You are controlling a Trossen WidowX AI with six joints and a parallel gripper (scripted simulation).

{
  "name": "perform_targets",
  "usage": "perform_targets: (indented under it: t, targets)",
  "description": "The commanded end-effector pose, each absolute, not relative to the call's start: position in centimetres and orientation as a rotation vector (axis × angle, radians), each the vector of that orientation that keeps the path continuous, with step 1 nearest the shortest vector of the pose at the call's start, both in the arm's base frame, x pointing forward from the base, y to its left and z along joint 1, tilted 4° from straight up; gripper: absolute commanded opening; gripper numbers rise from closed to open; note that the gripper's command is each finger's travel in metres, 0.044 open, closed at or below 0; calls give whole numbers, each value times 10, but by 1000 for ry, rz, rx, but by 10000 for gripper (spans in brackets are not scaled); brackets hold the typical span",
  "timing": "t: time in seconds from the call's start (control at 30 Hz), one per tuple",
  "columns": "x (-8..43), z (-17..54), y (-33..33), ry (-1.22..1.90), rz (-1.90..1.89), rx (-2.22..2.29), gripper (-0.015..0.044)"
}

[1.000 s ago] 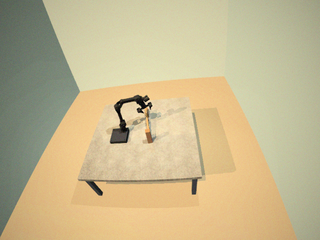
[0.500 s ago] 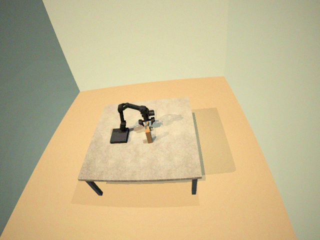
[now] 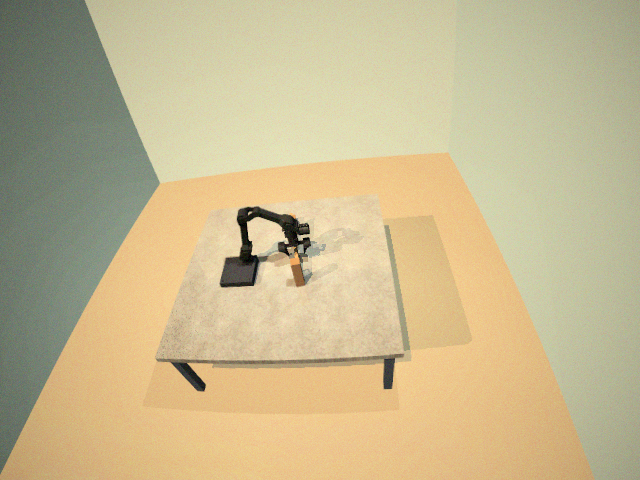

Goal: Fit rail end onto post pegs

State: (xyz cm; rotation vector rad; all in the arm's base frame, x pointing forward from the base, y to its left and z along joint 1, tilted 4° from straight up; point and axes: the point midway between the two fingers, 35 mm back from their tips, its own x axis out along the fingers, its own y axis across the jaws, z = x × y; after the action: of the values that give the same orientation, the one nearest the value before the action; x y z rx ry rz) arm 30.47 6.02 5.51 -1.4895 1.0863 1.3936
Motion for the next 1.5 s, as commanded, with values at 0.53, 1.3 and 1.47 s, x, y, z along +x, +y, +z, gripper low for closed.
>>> perform_targets:
  t: [0.53,1.3,1.47]
  targets:
    - [304,24,56,1088,1394,-1494,440]
    - [303,9,54,1088,1395,-1495,125]
    - [303,9,54,1088,1395,-1495,53]
